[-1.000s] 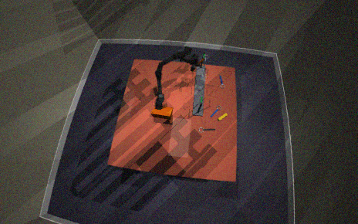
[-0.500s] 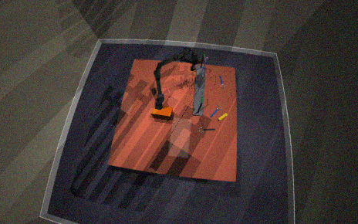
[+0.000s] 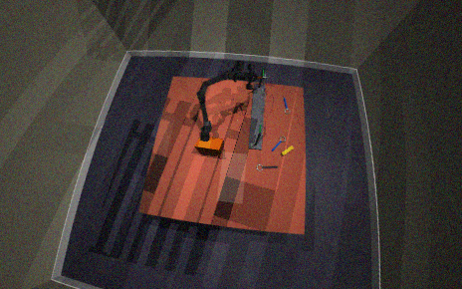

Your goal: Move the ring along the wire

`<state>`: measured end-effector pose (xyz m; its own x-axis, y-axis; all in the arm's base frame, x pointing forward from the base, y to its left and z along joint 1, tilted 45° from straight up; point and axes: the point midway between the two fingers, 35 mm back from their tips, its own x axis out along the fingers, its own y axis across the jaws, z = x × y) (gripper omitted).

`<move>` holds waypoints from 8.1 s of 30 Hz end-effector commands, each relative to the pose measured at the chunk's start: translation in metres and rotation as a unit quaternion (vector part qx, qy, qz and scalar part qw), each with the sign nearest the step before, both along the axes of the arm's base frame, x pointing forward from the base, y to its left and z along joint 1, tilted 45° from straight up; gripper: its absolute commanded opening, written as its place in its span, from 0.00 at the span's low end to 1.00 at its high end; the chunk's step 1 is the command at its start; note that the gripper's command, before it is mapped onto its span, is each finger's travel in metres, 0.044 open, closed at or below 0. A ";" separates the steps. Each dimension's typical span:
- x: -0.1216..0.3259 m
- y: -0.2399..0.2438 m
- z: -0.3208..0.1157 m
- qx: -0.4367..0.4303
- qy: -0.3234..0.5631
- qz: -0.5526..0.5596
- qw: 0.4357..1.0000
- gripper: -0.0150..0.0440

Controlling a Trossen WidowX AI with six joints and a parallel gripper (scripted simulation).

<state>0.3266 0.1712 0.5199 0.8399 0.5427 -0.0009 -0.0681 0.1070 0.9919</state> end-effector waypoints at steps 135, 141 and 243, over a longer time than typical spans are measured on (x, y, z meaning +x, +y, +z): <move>0.003 0.054 -0.135 -0.161 0.004 -0.011 0.987 0.00; 0.004 0.045 -0.151 -0.219 0.002 -0.015 0.976 0.00; 0.025 -0.188 -0.229 -0.858 -0.043 -0.074 0.506 0.00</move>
